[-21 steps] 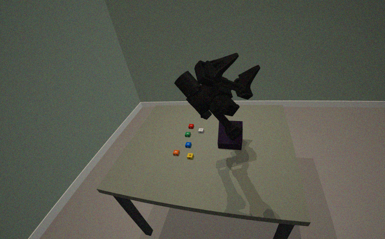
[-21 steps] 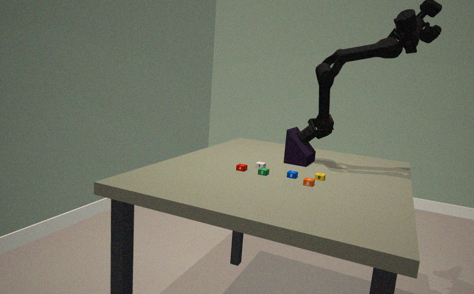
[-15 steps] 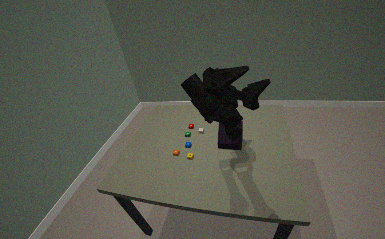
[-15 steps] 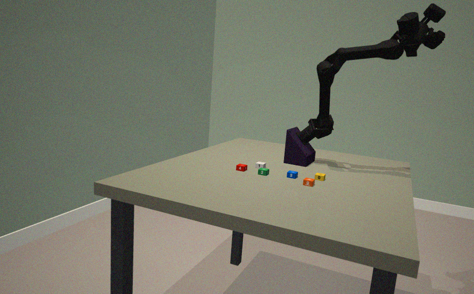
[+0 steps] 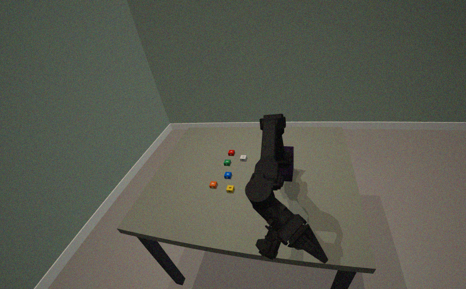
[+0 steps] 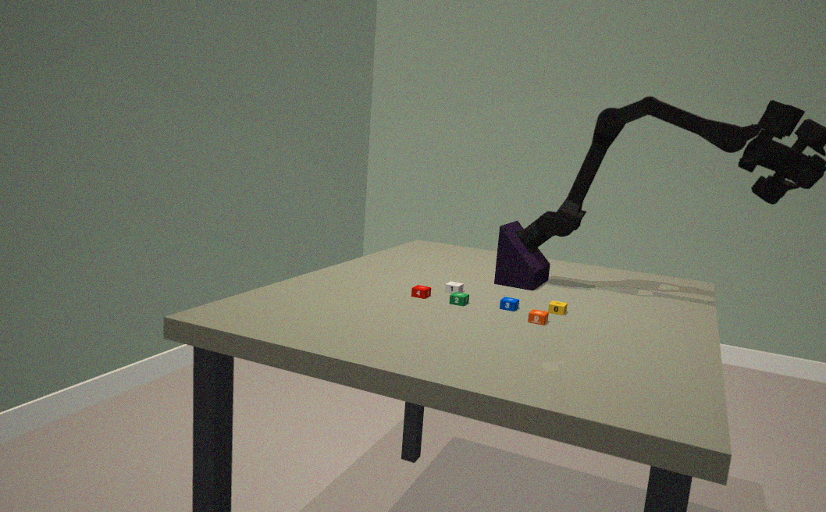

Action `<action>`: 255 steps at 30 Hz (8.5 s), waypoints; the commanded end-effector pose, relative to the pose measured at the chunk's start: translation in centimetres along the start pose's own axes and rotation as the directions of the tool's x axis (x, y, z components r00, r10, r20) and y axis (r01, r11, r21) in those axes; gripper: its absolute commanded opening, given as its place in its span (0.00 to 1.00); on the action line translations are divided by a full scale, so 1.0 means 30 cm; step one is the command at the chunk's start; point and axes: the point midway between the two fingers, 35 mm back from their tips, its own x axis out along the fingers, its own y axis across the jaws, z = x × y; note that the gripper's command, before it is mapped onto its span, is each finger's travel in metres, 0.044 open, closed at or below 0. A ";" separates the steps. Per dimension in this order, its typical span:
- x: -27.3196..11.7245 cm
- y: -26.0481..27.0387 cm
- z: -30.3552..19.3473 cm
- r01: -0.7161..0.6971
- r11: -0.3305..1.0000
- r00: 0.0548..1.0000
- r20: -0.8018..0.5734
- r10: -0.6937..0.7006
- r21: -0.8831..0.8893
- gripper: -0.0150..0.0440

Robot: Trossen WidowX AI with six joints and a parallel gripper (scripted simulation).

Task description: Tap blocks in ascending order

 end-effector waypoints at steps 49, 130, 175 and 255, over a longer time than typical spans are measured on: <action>-2.437 -1.207 0.059 0.727 0.228 0.001 0.331 -0.944 0.648 0.93; -2.017 -1.087 -0.101 0.627 0.391 0.142 0.395 -0.908 0.674 0.93; -1.721 -0.980 0.027 0.625 0.395 0.145 0.397 -0.906 0.673 0.93; -1.769 -0.993 0.006 0.625 0.391 0.142 0.394 -0.908 0.676 0.93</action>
